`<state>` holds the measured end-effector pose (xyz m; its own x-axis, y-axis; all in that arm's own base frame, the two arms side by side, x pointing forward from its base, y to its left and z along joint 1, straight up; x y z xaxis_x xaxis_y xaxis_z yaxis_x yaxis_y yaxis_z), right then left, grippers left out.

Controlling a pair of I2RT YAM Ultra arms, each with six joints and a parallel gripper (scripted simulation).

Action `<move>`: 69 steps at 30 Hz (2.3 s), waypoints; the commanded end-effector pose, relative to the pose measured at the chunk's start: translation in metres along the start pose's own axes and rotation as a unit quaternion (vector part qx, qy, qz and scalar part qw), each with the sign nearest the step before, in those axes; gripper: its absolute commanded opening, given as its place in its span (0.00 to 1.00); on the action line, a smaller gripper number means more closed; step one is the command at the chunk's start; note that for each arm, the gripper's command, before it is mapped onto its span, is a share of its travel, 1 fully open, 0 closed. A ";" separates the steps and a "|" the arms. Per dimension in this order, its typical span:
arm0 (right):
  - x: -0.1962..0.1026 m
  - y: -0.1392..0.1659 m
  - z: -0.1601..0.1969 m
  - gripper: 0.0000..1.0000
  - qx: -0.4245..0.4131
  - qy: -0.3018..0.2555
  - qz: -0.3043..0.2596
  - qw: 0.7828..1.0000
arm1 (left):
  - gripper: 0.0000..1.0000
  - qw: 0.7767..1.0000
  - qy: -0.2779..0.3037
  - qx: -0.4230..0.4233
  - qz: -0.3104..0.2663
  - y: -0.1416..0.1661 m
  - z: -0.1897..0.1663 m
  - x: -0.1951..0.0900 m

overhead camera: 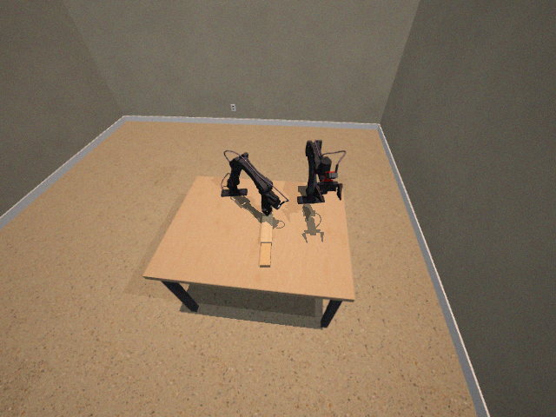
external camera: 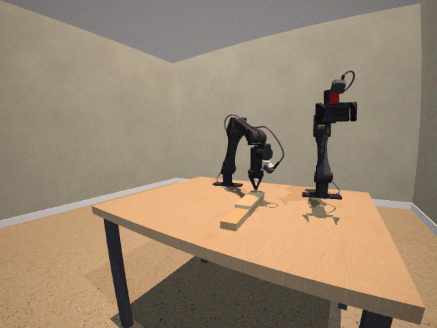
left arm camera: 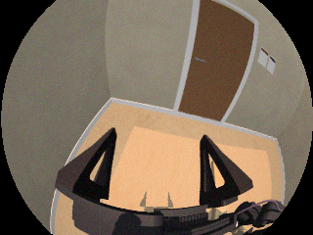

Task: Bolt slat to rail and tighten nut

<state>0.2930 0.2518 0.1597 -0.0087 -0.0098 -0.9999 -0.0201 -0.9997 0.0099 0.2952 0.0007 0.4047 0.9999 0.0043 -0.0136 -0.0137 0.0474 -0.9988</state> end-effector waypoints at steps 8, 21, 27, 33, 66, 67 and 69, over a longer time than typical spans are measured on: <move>0.005 -0.003 -0.002 0.12 0.000 0.009 -0.009 1.000 | 1.00 1.000 0.002 0.002 -0.013 -0.006 0.001 -0.005; -0.004 -0.003 -0.002 0.12 0.001 0.009 -0.009 1.000 | 1.00 1.000 0.002 0.002 -0.013 -0.006 0.001 -0.005; -0.012 -0.003 -0.002 0.12 0.001 0.009 -0.009 1.000 | 1.00 1.000 0.002 0.002 -0.013 -0.006 0.001 -0.005; -0.016 -0.001 -0.002 0.12 0.000 0.010 -0.010 1.000 | 1.00 1.000 0.002 0.002 -0.013 -0.006 0.001 -0.005; -0.032 0.015 -0.015 0.12 0.000 0.012 -0.011 1.000 | 1.00 1.000 0.002 0.002 -0.013 -0.006 0.001 -0.005; -0.032 0.015 -0.015 0.12 0.000 0.012 -0.011 1.000 | 1.00 1.000 0.002 0.002 -0.013 -0.006 0.001 -0.005; -0.032 0.015 -0.015 0.12 0.000 0.012 -0.011 1.000 | 1.00 1.000 0.002 0.002 -0.013 -0.006 0.001 -0.005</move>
<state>0.3046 0.2373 0.1720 -0.0212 -0.0187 -0.9996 -0.0187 -0.9996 0.0191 0.2952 0.0007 0.4047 0.9999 0.0043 -0.0136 -0.0137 0.0474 -0.9988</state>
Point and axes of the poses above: on each arm, the point where the finger pads meet when closed, its own x axis out along the fingers, its own z axis across the jaws, y = z × x, the point moved 9 cm from there along -x, back along the fingers, and after that the axes turned 3 degrees about x, right-handed, at the moved point
